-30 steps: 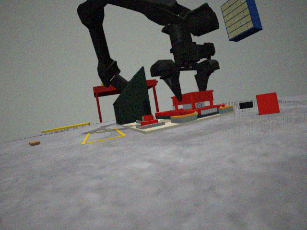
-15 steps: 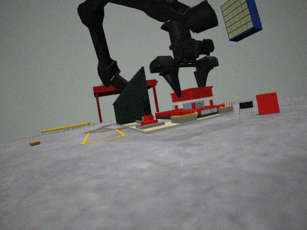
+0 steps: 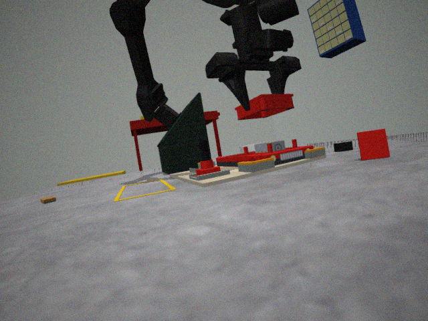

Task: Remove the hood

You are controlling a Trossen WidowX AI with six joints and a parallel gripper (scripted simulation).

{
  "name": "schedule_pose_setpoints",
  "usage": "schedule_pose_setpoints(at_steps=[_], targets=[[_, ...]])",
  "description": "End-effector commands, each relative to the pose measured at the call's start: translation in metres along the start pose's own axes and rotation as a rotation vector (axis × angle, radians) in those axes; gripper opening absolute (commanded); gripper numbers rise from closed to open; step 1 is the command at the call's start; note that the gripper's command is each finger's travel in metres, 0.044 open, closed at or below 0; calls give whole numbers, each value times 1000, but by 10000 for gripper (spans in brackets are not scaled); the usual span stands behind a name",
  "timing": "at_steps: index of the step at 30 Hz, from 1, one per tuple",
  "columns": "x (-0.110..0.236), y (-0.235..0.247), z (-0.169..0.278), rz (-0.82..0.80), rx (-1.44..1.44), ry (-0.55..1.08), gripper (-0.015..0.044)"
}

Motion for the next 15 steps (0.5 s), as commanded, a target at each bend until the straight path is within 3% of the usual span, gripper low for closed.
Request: schedule_pose_setpoints(at_steps=[1,15], targets=[[-3,-7,0,3,5,10,0],[3,-71,-7,-12,4,10,0]])
Point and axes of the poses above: the point midway between the two fingers, 35 mm back from their tips, its own x axis back along the fingers, its own y axis across the jaws, z = x × y, the point moved 1 cm from there along x, back along the fingers, and after that the axes turned 3 degrees about -x, right-handed, at the moved point
